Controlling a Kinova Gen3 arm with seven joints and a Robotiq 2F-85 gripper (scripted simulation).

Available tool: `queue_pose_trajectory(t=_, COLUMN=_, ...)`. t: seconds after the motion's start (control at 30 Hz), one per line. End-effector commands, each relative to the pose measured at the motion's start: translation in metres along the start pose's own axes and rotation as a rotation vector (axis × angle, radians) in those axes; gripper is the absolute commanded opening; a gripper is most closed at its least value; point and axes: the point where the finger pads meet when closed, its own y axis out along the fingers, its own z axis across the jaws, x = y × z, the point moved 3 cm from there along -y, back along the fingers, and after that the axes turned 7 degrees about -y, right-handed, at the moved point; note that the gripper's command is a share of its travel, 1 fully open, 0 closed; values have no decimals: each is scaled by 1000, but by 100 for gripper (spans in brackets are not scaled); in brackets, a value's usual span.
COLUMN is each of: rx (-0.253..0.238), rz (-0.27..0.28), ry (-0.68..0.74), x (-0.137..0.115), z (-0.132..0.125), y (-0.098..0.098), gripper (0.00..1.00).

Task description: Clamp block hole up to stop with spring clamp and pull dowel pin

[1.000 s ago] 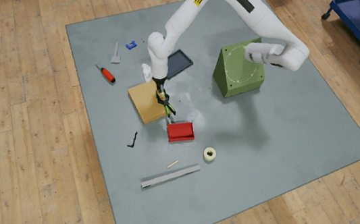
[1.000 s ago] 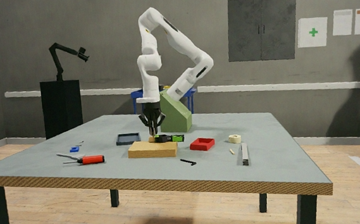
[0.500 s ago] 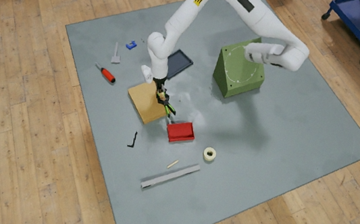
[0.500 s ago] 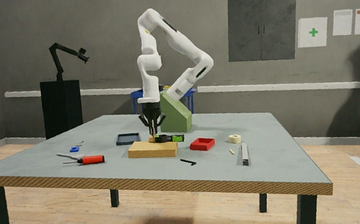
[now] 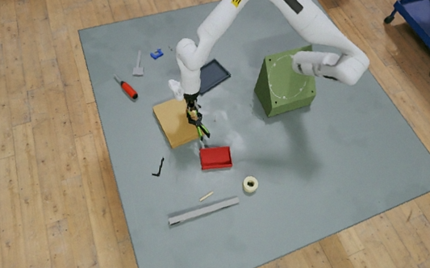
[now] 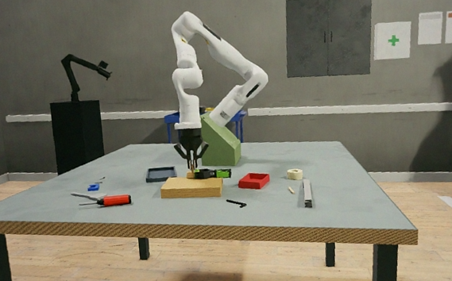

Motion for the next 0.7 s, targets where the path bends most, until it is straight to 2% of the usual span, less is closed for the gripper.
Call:
queue_pose_trajectory(t=0.0, rx=1, rz=2, ry=-26, x=-1, z=1, y=-2, gripper=10)
queue_pose_trajectory(t=0.67, rx=1, rz=2, ry=-185, x=-1, z=1, y=-2, gripper=10)
